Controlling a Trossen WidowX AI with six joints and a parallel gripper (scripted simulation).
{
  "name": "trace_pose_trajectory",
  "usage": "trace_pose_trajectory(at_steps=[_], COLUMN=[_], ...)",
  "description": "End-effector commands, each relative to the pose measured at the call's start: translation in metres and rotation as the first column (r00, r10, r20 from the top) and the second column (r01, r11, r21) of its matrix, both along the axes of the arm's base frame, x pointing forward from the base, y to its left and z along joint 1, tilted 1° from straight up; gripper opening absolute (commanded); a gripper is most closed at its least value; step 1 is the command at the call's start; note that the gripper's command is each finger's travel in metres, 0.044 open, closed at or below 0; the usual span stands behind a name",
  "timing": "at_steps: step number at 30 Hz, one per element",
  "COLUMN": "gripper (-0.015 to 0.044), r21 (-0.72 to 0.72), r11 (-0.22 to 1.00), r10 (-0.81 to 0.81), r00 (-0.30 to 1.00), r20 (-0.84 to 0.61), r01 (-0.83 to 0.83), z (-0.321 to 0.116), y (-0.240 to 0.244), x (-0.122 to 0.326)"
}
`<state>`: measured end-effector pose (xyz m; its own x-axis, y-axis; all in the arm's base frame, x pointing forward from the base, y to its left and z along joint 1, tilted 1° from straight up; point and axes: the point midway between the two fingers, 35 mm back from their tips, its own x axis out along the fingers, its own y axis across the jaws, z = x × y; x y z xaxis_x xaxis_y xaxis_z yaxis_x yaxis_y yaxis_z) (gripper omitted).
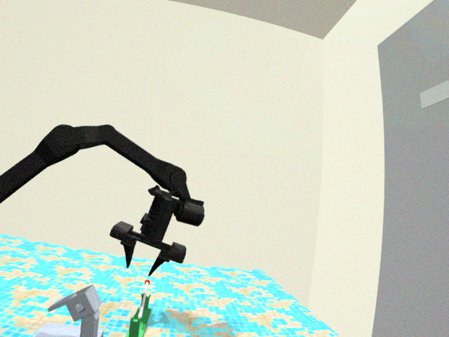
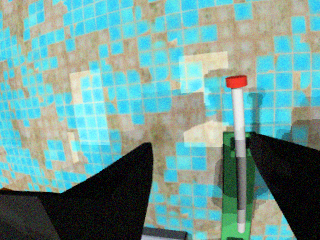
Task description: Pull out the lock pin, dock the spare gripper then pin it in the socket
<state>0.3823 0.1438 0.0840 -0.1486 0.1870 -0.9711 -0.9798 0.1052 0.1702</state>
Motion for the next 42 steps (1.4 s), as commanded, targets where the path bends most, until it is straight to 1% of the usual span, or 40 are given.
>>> trace_pose_trajectory(at_steps=[1,2,3,8,11,17,42], gripper=[0.0200,0.0180,0.0180,0.0180,0.0180,0.0180,0.0180], r21=[-0.014,-0.023,-0.030,-0.033,-0.032,-0.030,-0.030], r11=[1.000,0.999,0.998,0.998,0.998,0.998,0.998], r10=[0.030,0.045,0.055,0.058,0.058,0.057,0.057], r00=[0.988,0.980,0.974,0.972,0.972,0.972,0.972], r20=[0.153,0.195,0.219,0.227,0.227,0.226,0.226], r01=[-0.028,-0.042,-0.049,-0.052,-0.052,-0.052,-0.052], z=[0.038,0.047,0.053,0.055,0.042,-0.013,-0.050], y=[-0.033,-0.043,-0.048,-0.050,-0.050,-0.050,-0.050], x=[0.008,0.010,0.010,0.010,0.012,0.014,0.018])
